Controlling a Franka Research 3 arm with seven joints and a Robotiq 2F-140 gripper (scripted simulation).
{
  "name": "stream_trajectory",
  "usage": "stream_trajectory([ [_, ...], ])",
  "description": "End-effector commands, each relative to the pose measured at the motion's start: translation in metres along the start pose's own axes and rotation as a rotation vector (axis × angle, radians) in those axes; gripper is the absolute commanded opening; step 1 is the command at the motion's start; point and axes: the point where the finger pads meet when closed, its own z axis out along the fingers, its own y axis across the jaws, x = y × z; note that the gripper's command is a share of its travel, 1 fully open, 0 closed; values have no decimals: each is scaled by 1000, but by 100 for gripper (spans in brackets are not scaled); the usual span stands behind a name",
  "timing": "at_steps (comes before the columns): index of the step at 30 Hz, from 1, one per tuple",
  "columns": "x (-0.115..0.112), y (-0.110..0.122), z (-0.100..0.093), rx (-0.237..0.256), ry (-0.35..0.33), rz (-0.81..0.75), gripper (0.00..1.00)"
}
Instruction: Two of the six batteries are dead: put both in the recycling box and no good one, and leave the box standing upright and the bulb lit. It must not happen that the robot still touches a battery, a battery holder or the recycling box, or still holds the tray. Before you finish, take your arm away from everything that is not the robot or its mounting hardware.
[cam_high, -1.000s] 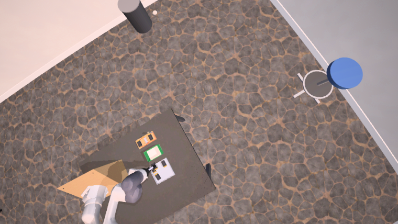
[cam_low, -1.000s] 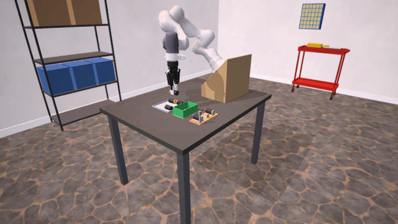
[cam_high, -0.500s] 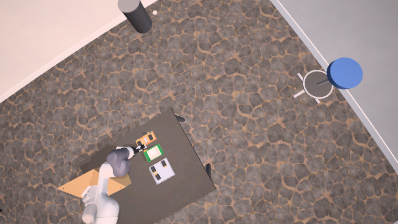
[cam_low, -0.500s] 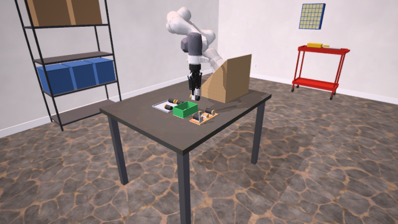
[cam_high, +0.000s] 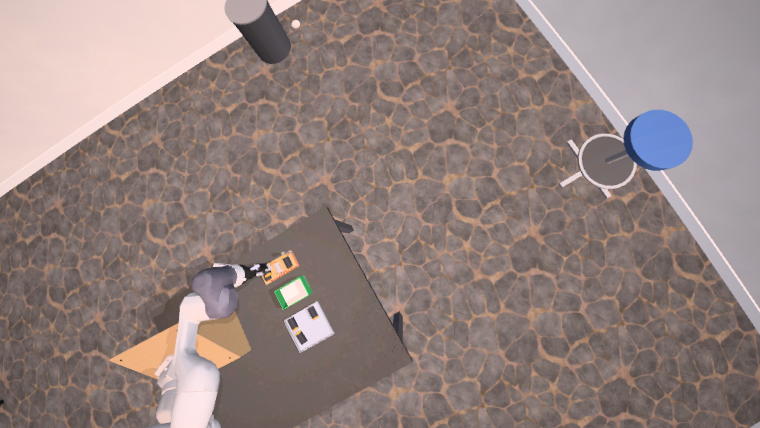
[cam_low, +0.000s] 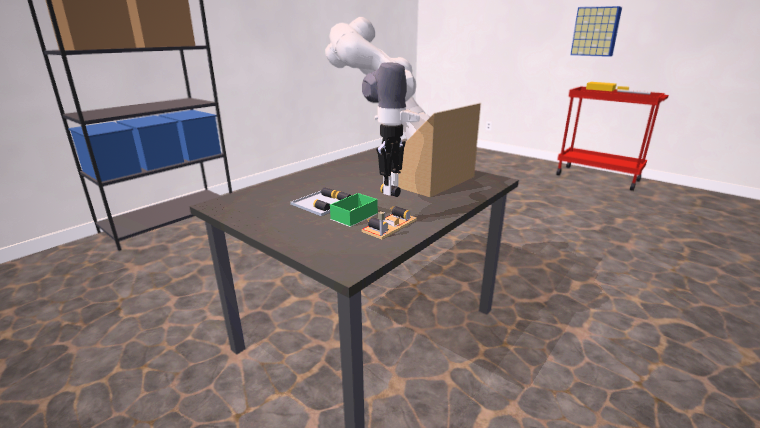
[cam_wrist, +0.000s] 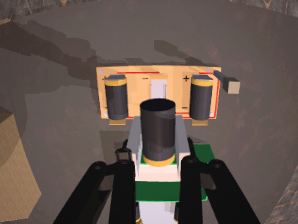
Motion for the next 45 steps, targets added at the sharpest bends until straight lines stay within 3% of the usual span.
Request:
stream_trajectory([
  [1, 0, 1, -1, 5, -3, 36, 16],
  [26, 0, 1, 0, 5, -3, 50, 16],
  [28, 0, 1, 14, 5, -3, 50, 16],
  [31, 0, 1, 50, 5, -3, 50, 16],
  [33, 0, 1, 61, 5, -3, 50, 16],
  [45, 0, 1, 62, 5, -3, 50, 16],
])
